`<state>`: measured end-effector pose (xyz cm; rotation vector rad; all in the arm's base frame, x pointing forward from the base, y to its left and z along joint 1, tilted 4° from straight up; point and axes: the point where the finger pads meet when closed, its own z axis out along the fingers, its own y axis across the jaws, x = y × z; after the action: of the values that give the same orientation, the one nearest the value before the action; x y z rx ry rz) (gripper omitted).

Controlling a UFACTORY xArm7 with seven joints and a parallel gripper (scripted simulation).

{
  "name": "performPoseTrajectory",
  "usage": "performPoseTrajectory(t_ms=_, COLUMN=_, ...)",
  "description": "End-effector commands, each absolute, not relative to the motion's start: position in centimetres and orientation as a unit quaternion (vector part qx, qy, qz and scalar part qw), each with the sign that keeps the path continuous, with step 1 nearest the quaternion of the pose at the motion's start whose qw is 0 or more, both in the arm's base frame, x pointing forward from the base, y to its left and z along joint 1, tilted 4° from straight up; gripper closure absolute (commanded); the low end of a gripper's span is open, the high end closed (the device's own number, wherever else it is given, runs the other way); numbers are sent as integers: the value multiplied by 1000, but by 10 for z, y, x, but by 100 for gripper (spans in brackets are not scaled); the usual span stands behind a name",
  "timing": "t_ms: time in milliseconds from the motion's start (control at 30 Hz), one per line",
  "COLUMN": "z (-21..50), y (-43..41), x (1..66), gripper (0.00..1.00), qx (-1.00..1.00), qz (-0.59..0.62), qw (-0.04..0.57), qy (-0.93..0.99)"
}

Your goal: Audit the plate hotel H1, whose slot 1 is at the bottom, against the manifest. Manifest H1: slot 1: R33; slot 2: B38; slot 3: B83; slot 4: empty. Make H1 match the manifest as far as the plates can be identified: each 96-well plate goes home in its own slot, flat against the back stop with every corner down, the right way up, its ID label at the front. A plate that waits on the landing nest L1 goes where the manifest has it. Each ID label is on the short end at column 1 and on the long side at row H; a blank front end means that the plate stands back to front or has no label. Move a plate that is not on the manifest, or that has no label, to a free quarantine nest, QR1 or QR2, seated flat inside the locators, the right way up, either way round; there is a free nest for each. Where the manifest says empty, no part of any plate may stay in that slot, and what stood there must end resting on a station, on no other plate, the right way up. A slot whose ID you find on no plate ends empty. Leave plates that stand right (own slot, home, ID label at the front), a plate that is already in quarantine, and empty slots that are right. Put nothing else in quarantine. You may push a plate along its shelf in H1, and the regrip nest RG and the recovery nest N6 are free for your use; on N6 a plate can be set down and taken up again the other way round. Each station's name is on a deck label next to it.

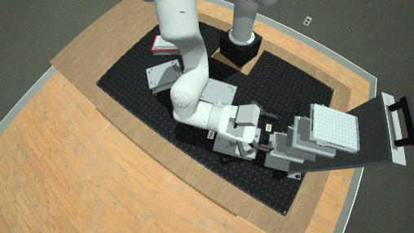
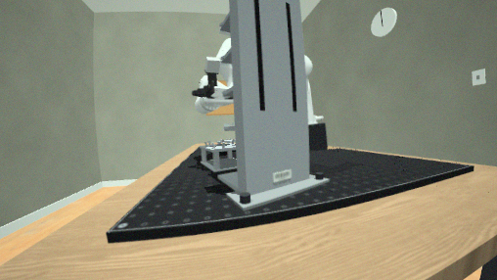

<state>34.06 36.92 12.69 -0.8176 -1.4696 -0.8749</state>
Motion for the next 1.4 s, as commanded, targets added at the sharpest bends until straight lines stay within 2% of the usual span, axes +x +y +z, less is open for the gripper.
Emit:
performPoseTrajectory(t_ms=0, z=129, y=361, x=346, gripper=0, qx=-349, qz=-376, qw=583, qy=-630)
performPoseTrajectory(t_ms=1367, z=51, y=353, x=356, gripper=0, qx=-349, qz=-376, qw=583, qy=-630)
